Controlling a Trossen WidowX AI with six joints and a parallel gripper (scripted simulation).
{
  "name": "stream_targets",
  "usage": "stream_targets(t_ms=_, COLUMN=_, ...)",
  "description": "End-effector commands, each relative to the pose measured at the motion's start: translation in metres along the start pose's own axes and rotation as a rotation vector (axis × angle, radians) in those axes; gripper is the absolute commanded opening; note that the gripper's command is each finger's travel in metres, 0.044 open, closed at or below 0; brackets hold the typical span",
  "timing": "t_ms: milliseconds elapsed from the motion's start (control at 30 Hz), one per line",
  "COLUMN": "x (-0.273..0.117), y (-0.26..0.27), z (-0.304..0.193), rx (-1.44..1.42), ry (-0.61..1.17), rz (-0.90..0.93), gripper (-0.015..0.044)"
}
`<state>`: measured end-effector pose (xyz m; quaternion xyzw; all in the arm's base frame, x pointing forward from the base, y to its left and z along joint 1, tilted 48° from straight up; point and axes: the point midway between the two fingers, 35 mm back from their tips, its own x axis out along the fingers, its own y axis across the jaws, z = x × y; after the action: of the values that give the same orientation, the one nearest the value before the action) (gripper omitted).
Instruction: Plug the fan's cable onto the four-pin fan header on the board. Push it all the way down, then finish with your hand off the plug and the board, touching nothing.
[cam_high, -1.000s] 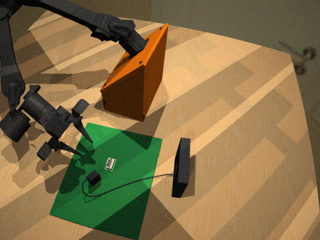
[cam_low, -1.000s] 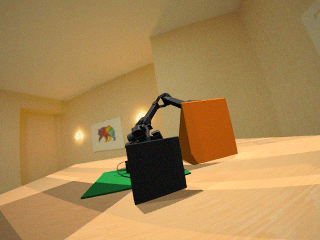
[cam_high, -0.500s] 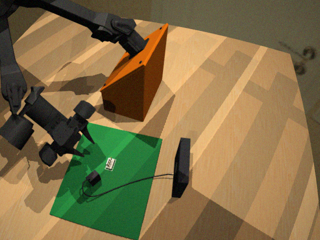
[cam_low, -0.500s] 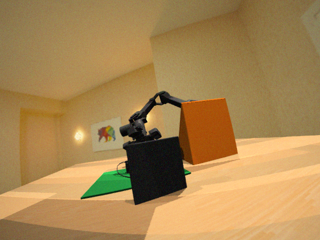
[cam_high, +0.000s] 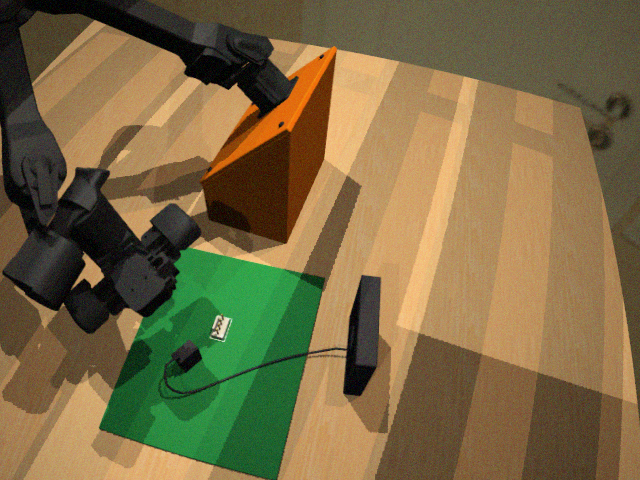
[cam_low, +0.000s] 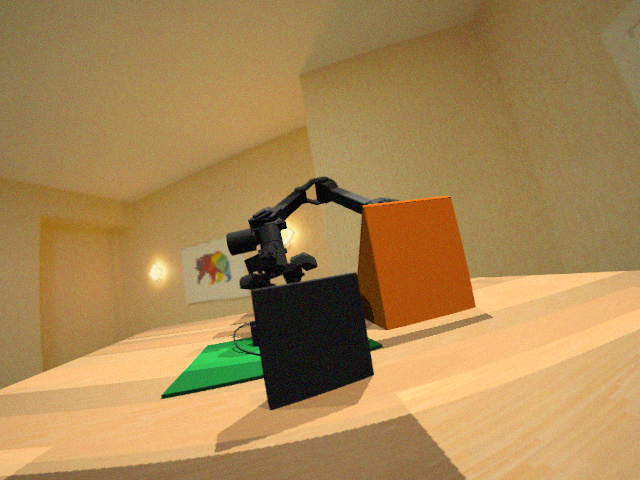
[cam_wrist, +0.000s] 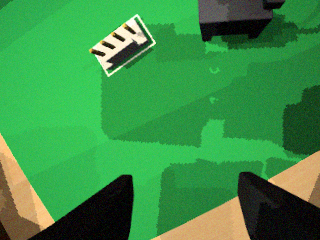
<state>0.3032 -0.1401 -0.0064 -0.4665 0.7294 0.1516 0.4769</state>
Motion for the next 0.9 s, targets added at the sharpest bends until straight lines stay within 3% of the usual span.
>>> stream_targets(t_ms=0, x=-0.009, y=-0.005, z=0.002, rx=0.027, ry=0.090, rz=-0.074, gripper=0.0205)
stream_targets(t_ms=233, x=-0.023, y=-0.011, z=0.005, rx=0.060, ry=0.185, rz=-0.178, gripper=0.0205)
stream_targets(t_ms=300, x=-0.016, y=-0.008, z=0.004, rx=0.042, ry=0.142, rz=-0.129, gripper=0.0205)
stream_targets(t_ms=467, x=-0.019, y=-0.009, z=0.008, rx=0.093, ry=0.141, rz=-0.137, gripper=0.0336)
stream_targets(t_ms=600, x=-0.032, y=-0.008, z=0.027, rx=0.377, ry=0.122, rz=-0.160, gripper=0.0440)
stream_targets(t_ms=867, x=-0.061, y=-0.002, z=0.067, rx=0.973, ry=0.078, rz=-0.216, gripper=0.0440)
